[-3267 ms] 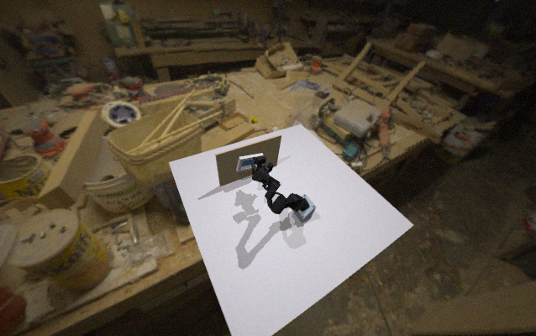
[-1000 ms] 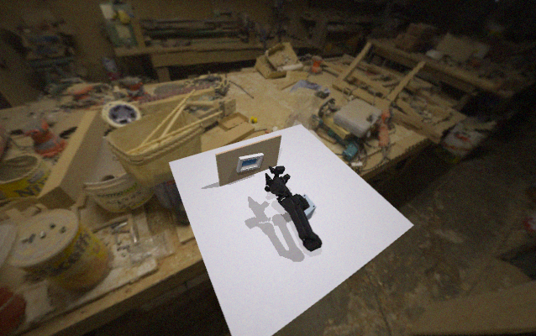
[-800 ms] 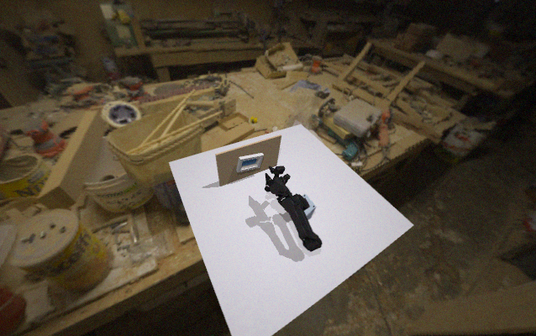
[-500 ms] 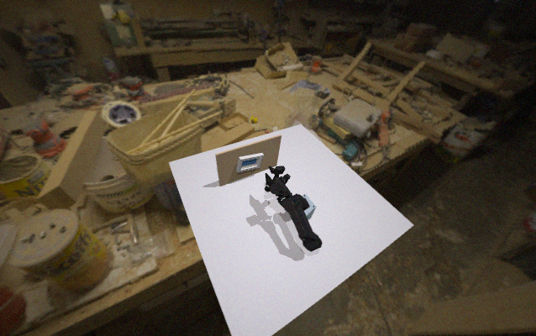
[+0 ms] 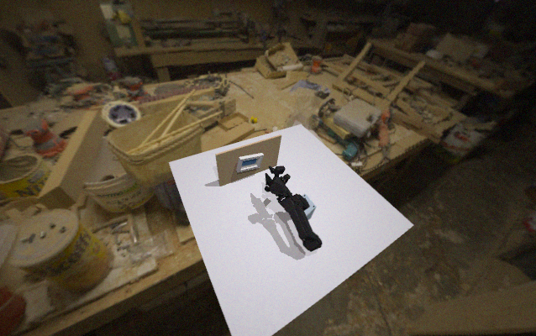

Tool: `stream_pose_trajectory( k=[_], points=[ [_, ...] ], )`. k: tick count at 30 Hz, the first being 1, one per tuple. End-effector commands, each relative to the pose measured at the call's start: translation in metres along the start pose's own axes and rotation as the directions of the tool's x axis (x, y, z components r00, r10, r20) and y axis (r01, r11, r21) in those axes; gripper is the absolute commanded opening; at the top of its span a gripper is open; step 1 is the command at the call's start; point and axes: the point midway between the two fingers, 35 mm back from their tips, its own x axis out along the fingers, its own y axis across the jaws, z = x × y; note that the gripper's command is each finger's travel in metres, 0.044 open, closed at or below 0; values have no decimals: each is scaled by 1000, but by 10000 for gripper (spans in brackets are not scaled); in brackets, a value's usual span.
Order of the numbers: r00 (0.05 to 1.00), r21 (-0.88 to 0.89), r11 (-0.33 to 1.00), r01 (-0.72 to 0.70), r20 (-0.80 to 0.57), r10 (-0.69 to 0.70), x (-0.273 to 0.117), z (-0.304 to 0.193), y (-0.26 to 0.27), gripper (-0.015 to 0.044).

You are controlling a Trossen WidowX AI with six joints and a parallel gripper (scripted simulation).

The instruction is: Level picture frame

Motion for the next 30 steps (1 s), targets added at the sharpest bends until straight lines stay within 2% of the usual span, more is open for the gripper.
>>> stream_pose_trajectory(
  k=[1, 24, 30],
  points=[
    [1000, 4, 1000, 5, 0, -5, 0, 0, -1, 260],
    [1000, -2, 1000, 0, 1, 0, 1, 0, 0, 260],
    [1000, -64, 998, 1, -2, -1, 27, -5, -7, 260]
  ],
)
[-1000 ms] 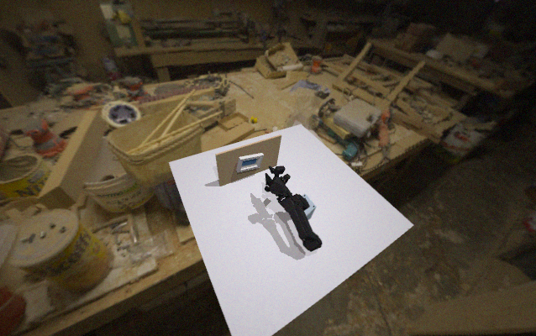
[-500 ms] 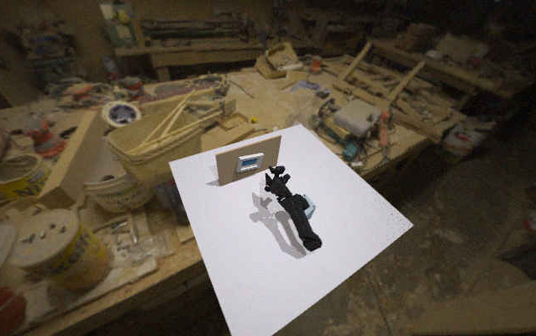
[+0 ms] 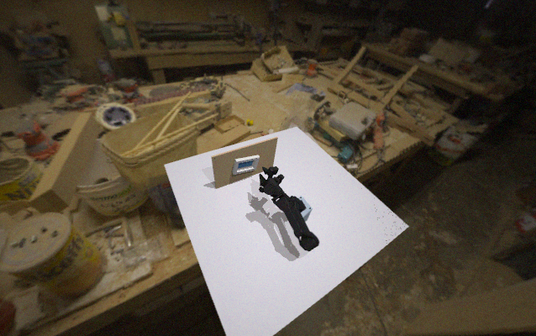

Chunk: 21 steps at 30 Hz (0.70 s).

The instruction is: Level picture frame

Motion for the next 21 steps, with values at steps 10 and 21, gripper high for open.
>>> stream_pose_trajectory(
  k=[10, 21],
  points=[
    [1000, -135, 991, 7, 8, -6, 49, -3, -42, 260],
    [1000, -137, 991, 7, 8, -6, 50, 1, -41, 260]
  ],
)
